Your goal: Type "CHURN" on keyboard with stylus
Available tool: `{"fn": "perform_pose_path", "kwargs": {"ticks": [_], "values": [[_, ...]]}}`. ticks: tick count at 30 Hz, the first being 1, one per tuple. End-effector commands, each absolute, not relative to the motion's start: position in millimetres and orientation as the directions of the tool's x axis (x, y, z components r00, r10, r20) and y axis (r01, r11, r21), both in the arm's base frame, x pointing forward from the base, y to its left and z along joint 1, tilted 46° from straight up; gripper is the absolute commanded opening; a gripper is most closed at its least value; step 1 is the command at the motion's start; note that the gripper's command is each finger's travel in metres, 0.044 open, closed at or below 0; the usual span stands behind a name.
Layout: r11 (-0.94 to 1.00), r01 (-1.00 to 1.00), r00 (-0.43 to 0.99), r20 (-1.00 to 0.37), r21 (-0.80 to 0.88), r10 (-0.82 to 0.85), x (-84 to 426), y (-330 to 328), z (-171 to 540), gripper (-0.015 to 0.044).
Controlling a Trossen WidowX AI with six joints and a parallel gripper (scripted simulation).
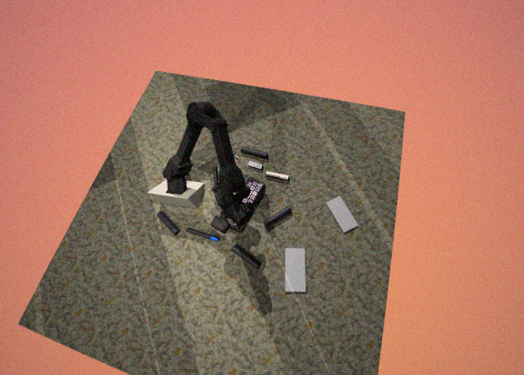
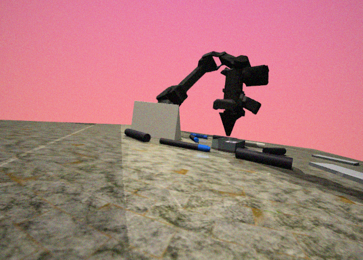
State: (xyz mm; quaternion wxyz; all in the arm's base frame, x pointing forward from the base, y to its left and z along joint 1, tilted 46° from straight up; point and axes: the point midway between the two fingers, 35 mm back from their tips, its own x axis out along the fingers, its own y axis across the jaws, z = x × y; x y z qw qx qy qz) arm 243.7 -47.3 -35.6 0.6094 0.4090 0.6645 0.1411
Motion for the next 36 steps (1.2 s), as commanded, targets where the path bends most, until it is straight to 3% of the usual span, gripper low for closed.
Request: {"fn": "perform_pose_path", "kwargs": {"ticks": [1,27,36], "values": [[0.632,0.363,0.071,-0.697,0.685,0.714,241.1,-49.1,-39.4,0.0000],[0.630,0.365,0.070,-0.695,0.685,0.715,221.0,-20.8,-12.8,0.0000],[0.628,0.364,0.070,-0.693,0.688,0.718,251.1,31.4,44.0,0.0000]]}}
